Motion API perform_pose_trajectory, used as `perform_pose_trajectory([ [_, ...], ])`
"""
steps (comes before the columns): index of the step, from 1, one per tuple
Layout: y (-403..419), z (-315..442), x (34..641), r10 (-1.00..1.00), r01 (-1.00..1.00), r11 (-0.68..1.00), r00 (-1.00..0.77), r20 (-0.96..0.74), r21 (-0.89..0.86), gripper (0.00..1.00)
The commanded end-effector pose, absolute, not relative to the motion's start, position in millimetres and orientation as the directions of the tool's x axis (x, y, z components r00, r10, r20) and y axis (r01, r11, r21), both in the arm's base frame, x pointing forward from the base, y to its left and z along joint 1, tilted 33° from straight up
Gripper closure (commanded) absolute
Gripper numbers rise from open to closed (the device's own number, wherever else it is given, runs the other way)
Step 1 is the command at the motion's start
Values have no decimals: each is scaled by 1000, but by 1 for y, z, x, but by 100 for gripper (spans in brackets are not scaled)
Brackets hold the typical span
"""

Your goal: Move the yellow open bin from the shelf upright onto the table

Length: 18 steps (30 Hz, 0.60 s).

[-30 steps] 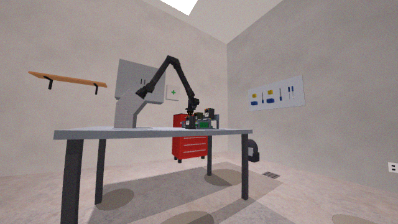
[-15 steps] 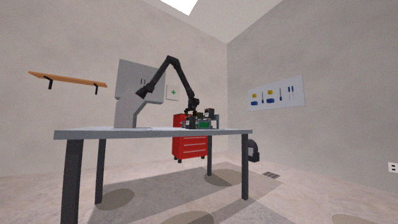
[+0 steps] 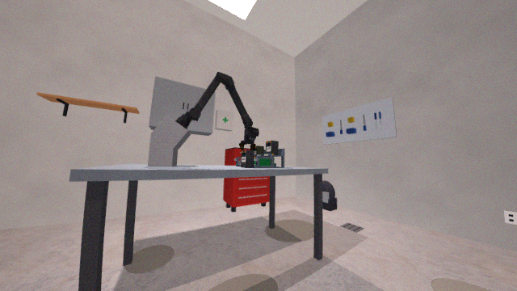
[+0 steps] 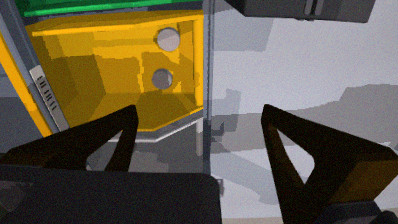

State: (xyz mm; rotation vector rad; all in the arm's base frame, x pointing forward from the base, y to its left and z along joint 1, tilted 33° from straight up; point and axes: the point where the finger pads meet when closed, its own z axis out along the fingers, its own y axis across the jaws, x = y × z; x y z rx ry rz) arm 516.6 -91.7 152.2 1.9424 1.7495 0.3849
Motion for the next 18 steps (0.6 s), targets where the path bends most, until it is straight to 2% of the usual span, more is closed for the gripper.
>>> perform_pose_trajectory([
  [1, -92, 152, 522, 985, 845, -39, 123, -123, 533, 10],
  [18, -96, 148, 526, 984, 845, -43, 127, -123, 532, 10],
])
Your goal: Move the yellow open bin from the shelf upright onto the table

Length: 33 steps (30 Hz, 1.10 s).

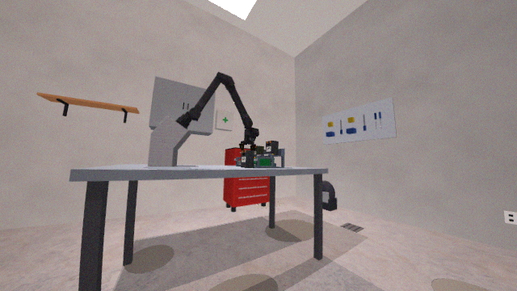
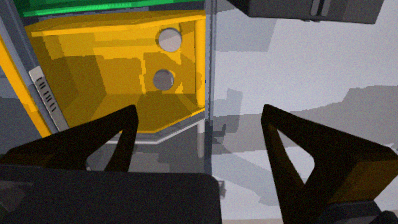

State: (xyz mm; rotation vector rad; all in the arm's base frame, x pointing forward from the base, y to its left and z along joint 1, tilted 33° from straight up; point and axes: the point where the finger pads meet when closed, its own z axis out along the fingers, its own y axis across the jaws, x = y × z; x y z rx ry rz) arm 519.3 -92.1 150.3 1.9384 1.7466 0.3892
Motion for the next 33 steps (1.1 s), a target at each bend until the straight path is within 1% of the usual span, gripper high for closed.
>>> perform_pose_trajectory([
  [1, -97, 148, 528, 984, 840, -43, 129, -123, 541, 10],
  [33, -109, 107, 558, 983, 836, -46, 135, -123, 547, 10],
])
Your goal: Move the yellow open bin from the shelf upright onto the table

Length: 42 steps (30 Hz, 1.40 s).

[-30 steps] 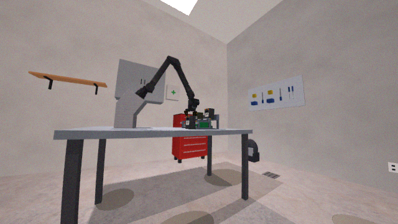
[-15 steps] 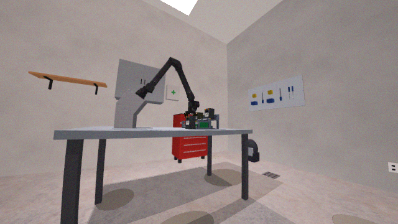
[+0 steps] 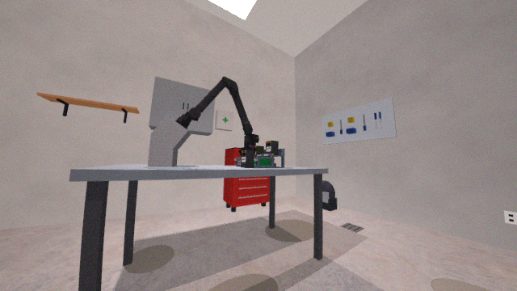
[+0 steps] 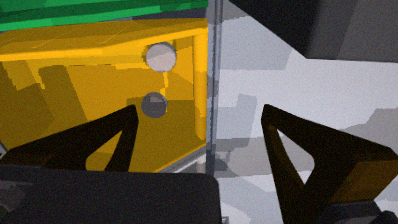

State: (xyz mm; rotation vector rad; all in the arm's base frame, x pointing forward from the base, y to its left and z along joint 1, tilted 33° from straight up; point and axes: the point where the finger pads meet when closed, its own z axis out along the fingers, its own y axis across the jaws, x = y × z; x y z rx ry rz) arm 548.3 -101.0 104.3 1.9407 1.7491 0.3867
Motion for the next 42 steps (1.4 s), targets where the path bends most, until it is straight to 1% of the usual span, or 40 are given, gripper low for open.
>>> perform_pose_trajectory([
  [1, -107, 105, 559, 984, 839, -44, 131, -123, 542, 10],
  [42, -109, 97, 563, 984, 839, -44, 131, -123, 542, 10],
])
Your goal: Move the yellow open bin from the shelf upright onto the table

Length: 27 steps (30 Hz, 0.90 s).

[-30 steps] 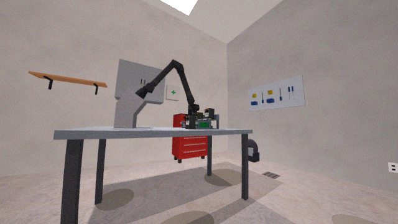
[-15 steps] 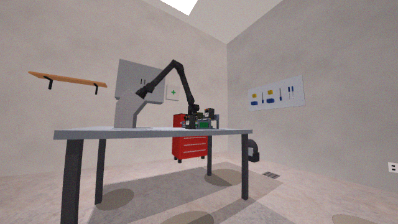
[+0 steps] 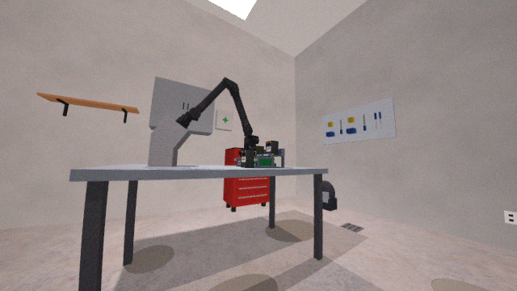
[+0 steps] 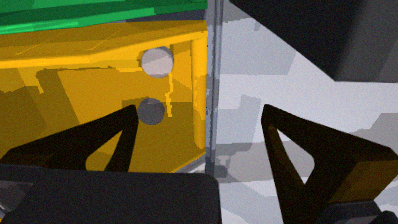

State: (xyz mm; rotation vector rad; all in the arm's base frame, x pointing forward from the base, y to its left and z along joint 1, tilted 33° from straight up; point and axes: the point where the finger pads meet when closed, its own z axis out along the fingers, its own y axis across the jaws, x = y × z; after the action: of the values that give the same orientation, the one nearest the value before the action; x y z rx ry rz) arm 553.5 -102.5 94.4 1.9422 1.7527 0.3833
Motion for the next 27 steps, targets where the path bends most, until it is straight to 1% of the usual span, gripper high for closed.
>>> perform_pose_trajectory([
  [1, -109, 97, 563, 984, 839, -44, 131, -123, 542, 10],
  [27, -110, 95, 562, 984, 842, -45, 131, -123, 538, 10],
])
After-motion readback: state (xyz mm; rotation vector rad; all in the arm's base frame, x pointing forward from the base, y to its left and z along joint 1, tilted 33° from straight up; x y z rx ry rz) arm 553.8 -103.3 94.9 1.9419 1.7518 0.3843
